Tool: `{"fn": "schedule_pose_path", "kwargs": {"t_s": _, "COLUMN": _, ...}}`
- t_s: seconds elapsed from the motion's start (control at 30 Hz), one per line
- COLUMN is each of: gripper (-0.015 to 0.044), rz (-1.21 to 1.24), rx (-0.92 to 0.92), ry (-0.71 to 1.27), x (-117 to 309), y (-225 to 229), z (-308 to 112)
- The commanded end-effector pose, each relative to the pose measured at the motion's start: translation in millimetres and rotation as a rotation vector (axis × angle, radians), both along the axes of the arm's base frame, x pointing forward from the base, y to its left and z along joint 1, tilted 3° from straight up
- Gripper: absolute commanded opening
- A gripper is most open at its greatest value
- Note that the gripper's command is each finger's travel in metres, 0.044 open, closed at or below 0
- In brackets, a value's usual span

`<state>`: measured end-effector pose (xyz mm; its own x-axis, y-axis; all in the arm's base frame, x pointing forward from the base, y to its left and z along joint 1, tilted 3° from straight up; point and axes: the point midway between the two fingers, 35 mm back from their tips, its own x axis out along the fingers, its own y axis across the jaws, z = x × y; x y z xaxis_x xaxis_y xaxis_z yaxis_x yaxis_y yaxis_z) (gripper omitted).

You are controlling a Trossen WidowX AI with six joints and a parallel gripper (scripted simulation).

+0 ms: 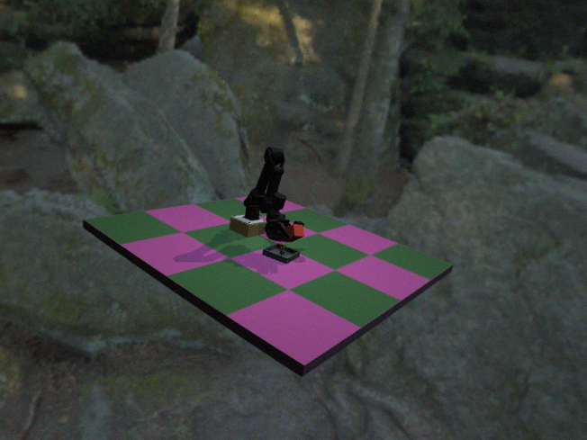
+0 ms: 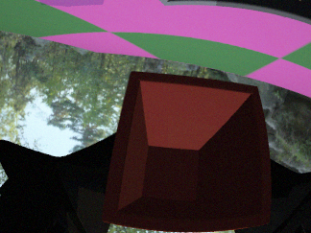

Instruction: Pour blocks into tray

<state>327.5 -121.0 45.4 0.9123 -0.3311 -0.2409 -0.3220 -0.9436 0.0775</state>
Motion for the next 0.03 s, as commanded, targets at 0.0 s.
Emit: {"fn": "schedule_pose_path", "kwargs": {"t_s": 0.0, "gripper": 0.0000, "rz": 0.000, "rx": 0.000, "ry": 0.000, "x": 0.0, "y": 0.0, "z": 0.0}}
